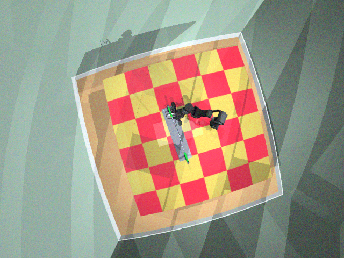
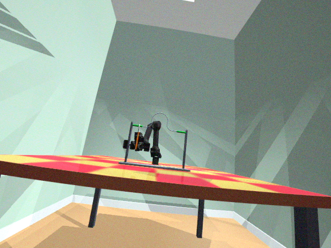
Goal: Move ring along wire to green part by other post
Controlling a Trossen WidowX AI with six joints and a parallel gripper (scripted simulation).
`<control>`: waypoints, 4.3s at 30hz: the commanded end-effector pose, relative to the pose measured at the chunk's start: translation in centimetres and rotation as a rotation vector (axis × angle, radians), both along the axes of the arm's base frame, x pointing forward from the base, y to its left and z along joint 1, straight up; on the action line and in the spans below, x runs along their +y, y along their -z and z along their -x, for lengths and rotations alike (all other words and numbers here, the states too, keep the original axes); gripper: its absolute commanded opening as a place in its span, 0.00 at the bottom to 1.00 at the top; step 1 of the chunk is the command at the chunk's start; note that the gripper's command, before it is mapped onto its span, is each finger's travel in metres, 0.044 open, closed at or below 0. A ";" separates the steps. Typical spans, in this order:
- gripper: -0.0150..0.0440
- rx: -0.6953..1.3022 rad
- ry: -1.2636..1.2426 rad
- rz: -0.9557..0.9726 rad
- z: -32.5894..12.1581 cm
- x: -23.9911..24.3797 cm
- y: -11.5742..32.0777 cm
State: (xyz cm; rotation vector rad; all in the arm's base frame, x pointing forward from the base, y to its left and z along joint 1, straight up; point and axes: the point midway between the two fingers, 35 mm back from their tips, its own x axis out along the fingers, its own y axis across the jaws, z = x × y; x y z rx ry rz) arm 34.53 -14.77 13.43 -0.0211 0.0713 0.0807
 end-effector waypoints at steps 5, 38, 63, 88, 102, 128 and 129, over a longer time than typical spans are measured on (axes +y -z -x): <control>0.04 0.000 0.000 0.000 0.0 0.0 0.0; 0.00 -0.001 0.001 -0.001 0.0 0.0 -1.7; 0.00 -0.003 0.001 -0.004 0.1 1.6 -1.7; 0.00 0.002 -0.002 -0.096 0.4 5.2 -1.7; 0.00 0.017 -0.006 -0.303 0.7 9.0 -2.3; 0.00 0.232 -0.088 -0.795 3.5 15.9 -6.8; 0.00 0.251 -0.098 -0.819 3.7 16.1 -7.1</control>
